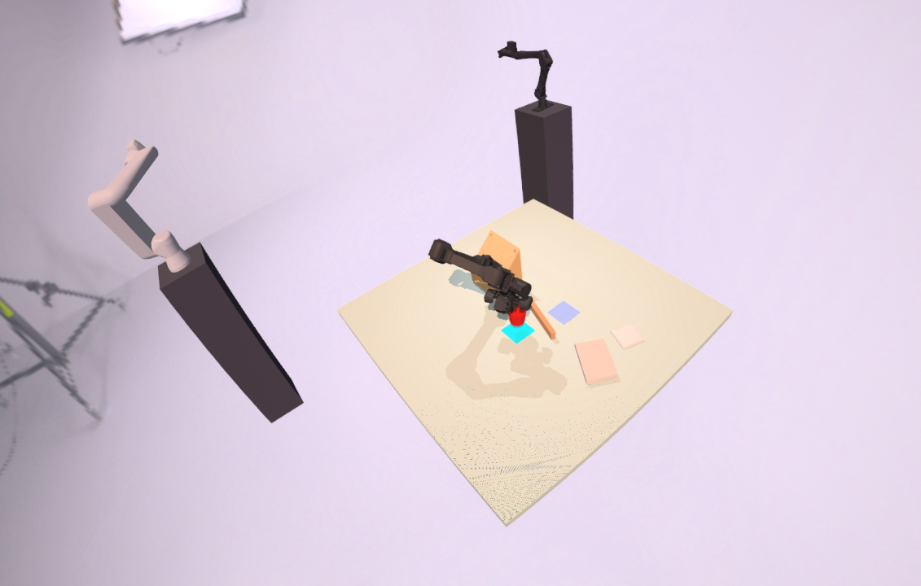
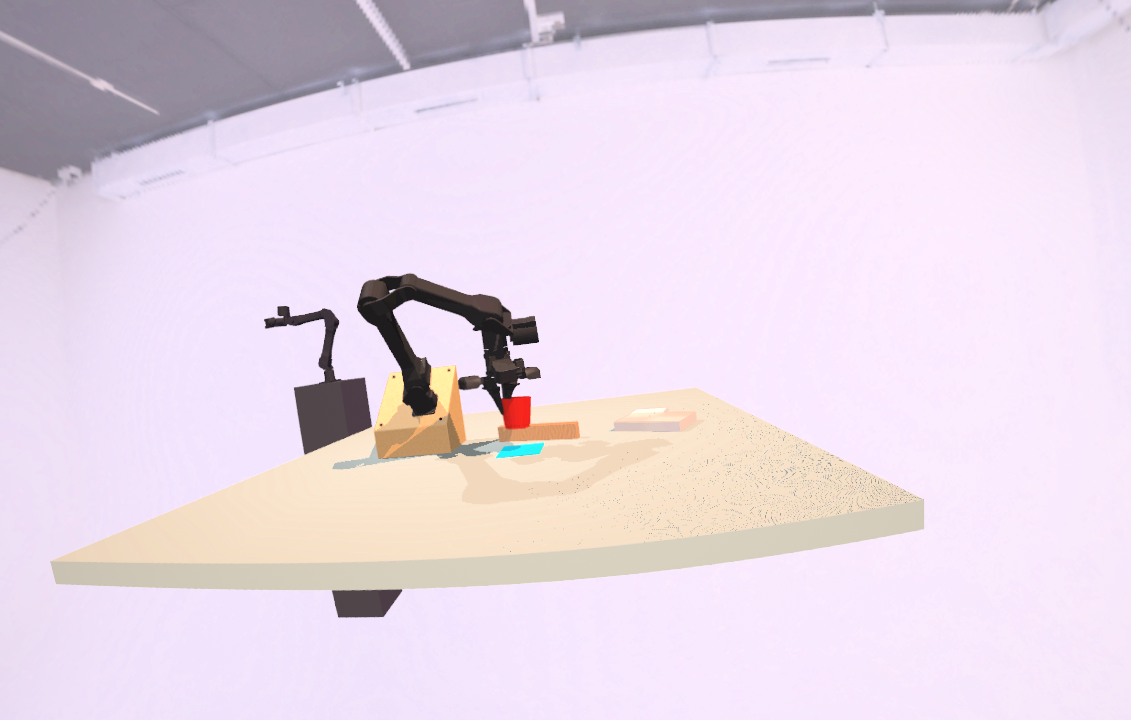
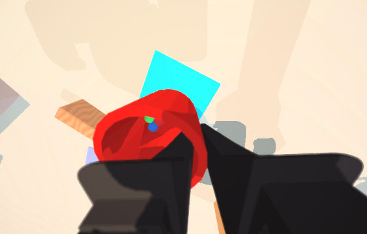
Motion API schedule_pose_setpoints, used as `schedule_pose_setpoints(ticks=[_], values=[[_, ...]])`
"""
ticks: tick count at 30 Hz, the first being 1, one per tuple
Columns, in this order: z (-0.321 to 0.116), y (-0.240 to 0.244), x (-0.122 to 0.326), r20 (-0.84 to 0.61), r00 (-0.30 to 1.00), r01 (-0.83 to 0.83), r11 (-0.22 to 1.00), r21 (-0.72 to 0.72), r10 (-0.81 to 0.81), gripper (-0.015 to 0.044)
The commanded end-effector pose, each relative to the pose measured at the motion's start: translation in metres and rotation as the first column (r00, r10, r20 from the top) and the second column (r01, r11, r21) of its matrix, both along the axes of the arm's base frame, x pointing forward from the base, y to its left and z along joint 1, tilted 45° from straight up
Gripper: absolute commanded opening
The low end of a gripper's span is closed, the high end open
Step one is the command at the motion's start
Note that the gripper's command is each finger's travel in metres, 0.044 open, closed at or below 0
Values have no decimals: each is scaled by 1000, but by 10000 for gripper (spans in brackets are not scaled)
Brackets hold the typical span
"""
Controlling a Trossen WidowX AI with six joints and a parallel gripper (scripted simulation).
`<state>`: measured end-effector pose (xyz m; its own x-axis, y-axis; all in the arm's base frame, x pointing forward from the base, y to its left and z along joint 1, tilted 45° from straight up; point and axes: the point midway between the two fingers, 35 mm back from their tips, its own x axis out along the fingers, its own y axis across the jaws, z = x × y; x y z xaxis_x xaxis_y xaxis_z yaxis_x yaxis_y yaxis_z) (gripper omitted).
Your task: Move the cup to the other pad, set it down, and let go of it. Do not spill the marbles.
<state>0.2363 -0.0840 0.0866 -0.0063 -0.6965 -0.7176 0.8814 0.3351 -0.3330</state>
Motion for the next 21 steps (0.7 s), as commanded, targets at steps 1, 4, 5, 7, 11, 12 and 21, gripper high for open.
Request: schedule_pose_setpoints(ticks=[1,4,5,7,11,12,21], values=[[-4,-4,-1,-8,1000,-1,1000,-4,1,0],[-6,-7,-1,-7,1000,-1,1000,-4,1,0],[-7,-8,-1,-7,1000,-1,1000,-4,1,0],[-9,-10,-1,-7,1000,-1,1000,-4,1,0],[-12,-13,-1,-7,1000,-1,1000,-4,1,0],[-13,-14,-1,-7,1000,-1,1000,-4,1,0],[-21,-23,-2,-7,1000,-1,1000,-5,1,0]])
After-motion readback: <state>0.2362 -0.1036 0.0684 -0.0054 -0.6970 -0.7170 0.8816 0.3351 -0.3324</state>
